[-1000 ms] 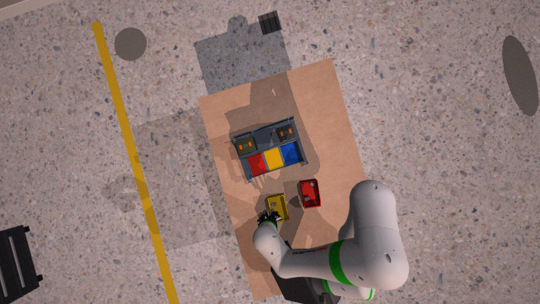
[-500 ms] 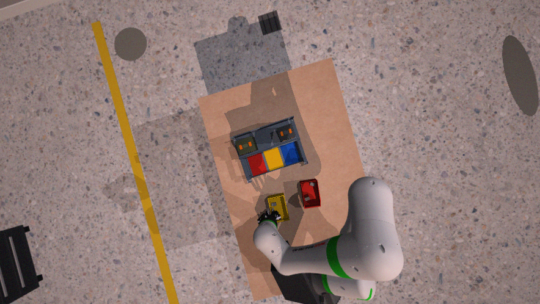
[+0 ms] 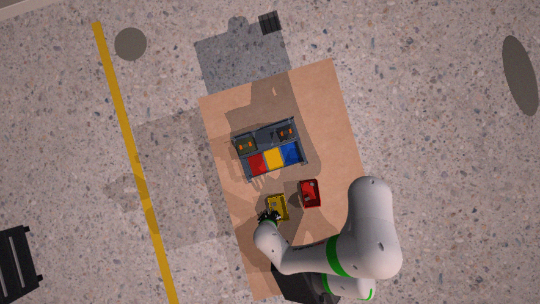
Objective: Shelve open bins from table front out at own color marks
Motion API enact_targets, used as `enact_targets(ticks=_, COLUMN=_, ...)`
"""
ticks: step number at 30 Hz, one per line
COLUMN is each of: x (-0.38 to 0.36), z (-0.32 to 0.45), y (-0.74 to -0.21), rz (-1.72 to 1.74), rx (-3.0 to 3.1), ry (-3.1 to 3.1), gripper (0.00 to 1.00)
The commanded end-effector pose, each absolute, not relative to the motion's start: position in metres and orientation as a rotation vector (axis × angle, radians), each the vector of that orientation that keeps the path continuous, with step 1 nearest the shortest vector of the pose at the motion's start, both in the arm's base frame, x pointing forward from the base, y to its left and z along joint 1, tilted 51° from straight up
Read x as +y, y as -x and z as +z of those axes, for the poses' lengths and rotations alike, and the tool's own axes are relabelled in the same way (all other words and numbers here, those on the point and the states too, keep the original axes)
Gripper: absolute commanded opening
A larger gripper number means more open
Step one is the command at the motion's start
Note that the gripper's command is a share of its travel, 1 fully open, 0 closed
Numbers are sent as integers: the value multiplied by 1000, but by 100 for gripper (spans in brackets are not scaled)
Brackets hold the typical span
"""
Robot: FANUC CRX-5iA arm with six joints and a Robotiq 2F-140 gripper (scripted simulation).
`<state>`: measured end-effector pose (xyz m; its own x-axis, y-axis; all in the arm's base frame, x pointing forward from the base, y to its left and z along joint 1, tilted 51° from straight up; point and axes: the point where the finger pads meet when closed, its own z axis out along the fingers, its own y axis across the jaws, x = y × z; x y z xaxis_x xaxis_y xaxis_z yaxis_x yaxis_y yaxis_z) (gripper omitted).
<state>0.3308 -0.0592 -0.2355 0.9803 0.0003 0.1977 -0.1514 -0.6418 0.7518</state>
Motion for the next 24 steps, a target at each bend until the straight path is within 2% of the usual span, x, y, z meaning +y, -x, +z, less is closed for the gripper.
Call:
enact_targets(ticks=1, x=-59, z=-236, y=-331, rz=226, rx=-105, ry=-2259, gripper=15)
enact_targets(ticks=8, x=-59, z=-236, y=-331, rz=226, rx=-105, ry=-2259, gripper=15)
enact_targets(ticks=9, x=-59, z=-236, y=-331, rz=226, rx=-105, ry=-2259, gripper=0)
enact_targets(ticks=24, x=-59, z=-236, y=-331, rz=226, rx=-105, ry=-2259, gripper=0)
